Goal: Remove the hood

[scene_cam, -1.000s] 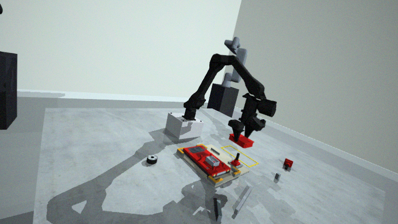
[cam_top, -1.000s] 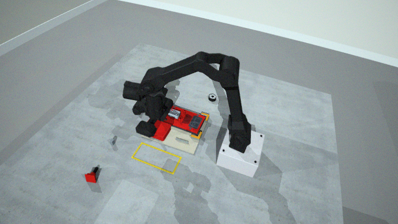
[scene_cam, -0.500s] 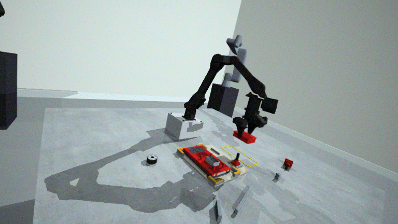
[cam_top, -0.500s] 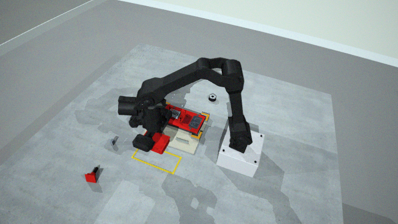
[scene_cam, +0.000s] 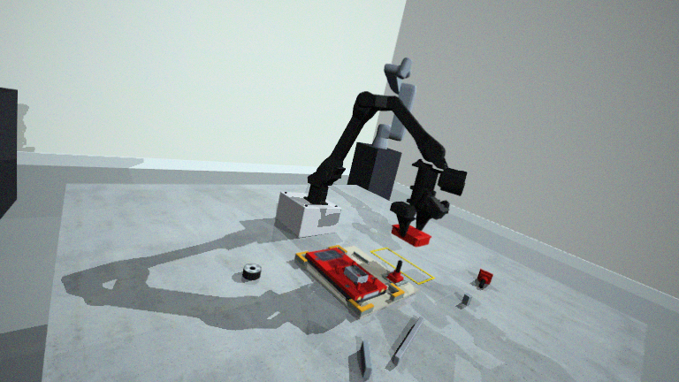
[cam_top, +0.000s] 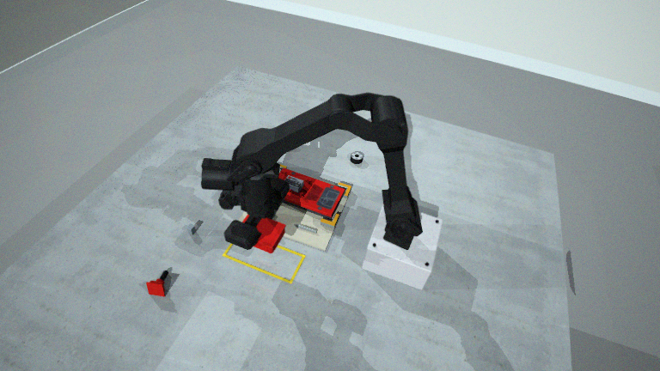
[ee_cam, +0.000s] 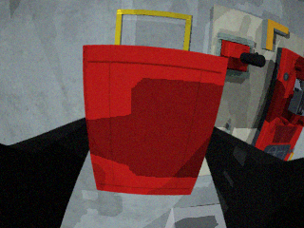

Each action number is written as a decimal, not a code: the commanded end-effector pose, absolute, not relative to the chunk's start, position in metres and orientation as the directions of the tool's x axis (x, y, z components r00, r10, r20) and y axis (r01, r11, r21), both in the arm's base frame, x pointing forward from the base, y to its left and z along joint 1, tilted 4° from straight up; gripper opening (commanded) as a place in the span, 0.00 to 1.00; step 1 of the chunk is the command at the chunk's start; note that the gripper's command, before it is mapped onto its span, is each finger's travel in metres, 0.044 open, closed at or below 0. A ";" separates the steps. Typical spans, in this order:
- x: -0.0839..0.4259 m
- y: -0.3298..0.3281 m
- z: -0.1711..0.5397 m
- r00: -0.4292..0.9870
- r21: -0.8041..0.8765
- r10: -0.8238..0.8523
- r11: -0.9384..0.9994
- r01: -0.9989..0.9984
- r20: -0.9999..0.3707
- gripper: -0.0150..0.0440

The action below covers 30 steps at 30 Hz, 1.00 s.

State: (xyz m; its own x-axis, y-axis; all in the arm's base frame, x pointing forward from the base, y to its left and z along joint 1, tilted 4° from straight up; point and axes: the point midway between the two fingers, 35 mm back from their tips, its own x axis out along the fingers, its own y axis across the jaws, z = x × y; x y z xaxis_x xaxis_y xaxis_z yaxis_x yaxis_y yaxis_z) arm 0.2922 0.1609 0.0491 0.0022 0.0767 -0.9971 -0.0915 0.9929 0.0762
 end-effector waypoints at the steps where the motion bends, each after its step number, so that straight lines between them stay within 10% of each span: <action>1: 0.291 0.162 0.044 -0.003 0.078 0.078 0.993 -0.085 -0.997 0.25; 30: 0.292 0.164 0.017 -0.003 0.078 0.078 0.993 -0.085 -0.997 0.25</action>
